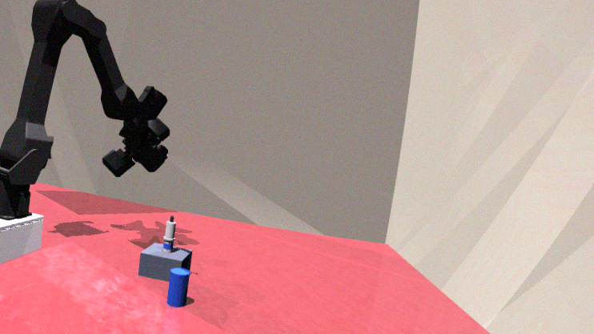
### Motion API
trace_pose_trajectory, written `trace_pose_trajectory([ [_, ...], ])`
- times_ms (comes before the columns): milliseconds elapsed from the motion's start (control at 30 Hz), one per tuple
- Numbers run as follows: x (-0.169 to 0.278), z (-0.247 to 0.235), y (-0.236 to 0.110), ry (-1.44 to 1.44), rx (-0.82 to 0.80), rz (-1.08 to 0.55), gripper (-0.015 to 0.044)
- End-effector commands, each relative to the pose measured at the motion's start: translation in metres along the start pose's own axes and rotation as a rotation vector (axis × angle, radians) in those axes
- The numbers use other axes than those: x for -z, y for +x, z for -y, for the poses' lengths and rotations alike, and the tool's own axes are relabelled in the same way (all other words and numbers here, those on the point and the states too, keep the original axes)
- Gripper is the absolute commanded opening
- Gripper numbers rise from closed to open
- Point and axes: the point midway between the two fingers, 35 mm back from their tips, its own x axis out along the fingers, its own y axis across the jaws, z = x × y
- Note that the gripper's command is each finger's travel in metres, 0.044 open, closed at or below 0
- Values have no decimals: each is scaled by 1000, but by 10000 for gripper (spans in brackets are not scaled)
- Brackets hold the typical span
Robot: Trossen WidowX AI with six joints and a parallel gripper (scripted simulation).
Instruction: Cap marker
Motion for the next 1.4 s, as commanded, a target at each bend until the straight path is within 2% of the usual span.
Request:
trace_pose_trajectory([
  [0, -58, -15, -21, 22, -11, 172, 245],
  [233, -140, -25, -72, 75, 4, 420, 245],
  [433, -215, -23, -147, 134, 50, 662, 245],
  [600, -256, -5, -211, 211, 142, 813, 245],
  [767, -275, 15, -256, 264, 224, 890, 245],
  [967, -289, 61, -344, 451, 386, 986, 245],
  [1167, -272, 114, -430, 673, 549, 996, 245],
  [1367, -266, 124, -442, 698, 566, 991, 245],
])
